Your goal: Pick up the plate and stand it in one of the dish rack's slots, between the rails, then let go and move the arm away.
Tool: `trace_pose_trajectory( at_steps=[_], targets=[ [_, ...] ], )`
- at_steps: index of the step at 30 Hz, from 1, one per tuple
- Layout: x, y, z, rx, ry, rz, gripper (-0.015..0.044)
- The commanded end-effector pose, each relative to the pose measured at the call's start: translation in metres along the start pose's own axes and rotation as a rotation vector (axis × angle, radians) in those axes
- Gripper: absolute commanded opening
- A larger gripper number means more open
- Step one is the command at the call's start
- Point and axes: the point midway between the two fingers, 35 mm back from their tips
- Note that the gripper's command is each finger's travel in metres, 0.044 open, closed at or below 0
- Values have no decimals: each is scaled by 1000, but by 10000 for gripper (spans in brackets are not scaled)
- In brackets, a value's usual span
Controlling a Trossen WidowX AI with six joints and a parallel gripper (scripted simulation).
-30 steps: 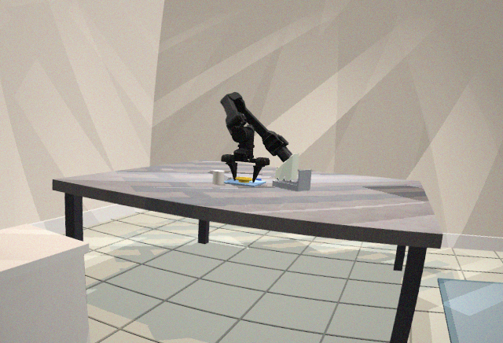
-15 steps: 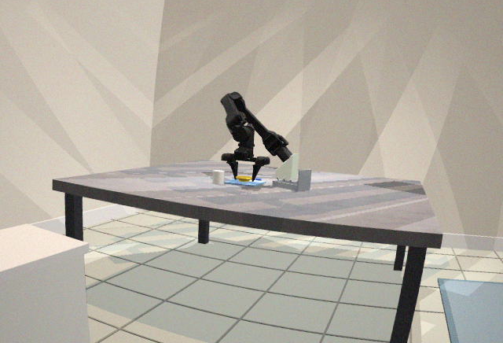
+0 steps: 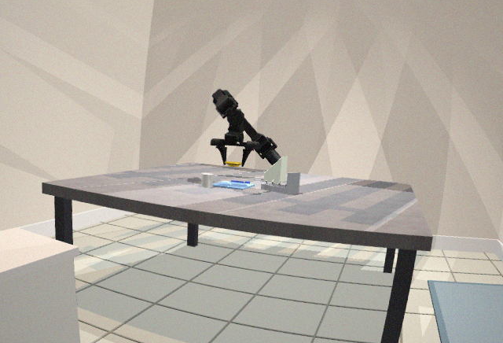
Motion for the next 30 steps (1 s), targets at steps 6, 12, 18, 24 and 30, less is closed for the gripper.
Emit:
trace_pose_trajectory(
  at_steps=[6, 12, 18, 24, 30],
  targets=[
    [-4, 2, -42, -5, -14, -26, 0],
    [-5, 2, -67, -2, -20, -45, 0],
    [-4, 1, -90, 3, -26, -62, 0],
    [-2, 4, -96, 1, -27, -46, 0],
    [17, 43, -99, -19, -11, 128, 0]
  ],
)
Point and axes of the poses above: the point midway between the two fingers, 35 mm back from their tips, its own z axis out along the fingers, its own y axis across the jaws, x = y × z, and after that the axes turned 2 degrees about -z, right-handed
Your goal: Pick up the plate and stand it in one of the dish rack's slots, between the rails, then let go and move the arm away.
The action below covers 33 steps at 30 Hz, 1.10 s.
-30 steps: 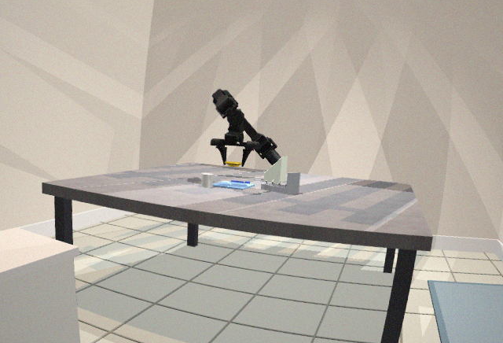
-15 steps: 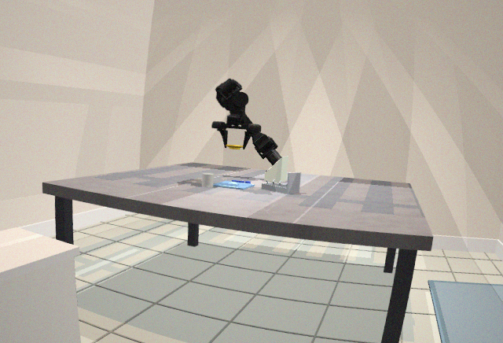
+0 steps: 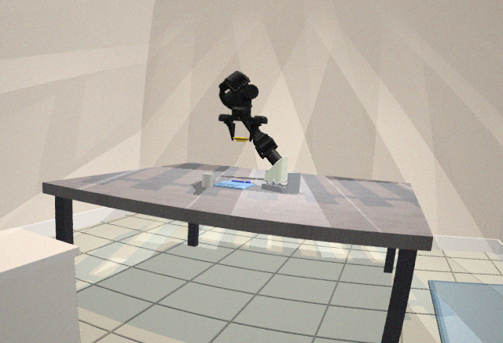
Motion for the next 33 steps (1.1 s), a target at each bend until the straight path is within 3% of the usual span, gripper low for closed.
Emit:
trace_pose_trajectory(
  at_steps=[1, 13, 20, 33],
  targets=[
    [15, 26, -2, -9, 14, 100, 0],
    [60, 77, 0, 17, 44, 444, 0],
    [61, 78, 4, 0, 68, 419, 0],
    [69, 86, 41, -191, 226, 200, 0]
  ],
)
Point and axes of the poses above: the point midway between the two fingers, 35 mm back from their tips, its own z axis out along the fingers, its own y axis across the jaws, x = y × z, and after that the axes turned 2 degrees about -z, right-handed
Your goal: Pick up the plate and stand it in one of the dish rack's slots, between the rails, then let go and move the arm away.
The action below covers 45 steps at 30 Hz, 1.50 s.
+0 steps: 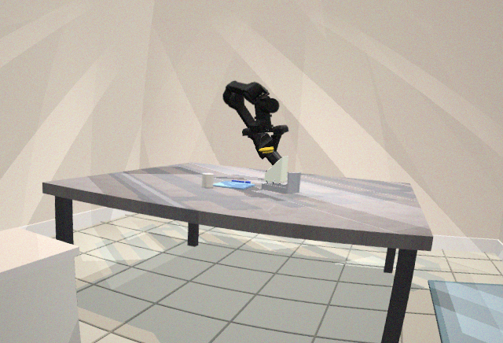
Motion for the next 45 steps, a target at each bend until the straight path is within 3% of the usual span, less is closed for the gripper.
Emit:
trace_pose_trajectory(
  at_steps=[1, 23, 45],
  targets=[
    [2, 1, 9, -63, 49, -71, 0],
    [2, 7, 57, -451, 137, -448, 0],
    [-3, 8, 87, -833, -116, -783, 0]
  ],
)
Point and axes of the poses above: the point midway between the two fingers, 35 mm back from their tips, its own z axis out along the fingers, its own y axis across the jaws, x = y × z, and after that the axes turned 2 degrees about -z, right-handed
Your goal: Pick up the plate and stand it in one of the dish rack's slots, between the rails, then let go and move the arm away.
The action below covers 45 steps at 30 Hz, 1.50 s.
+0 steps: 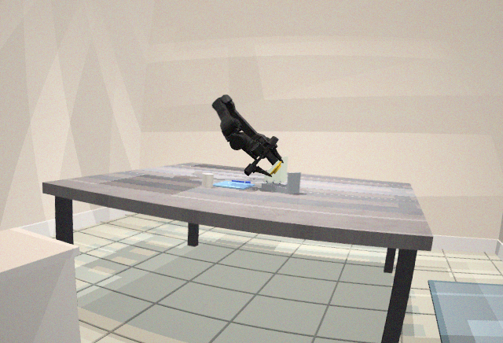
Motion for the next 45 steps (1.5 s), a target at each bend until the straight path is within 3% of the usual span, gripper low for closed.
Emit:
trace_pose_trajectory(
  at_steps=[1, 22, 45],
  targets=[
    [0, -2, 1, -41, -67, -86, 0],
    [4, -21, 2, -66, -440, -532, 0],
    [17, -36, -12, 218, -805, -998, 0]
  ],
)
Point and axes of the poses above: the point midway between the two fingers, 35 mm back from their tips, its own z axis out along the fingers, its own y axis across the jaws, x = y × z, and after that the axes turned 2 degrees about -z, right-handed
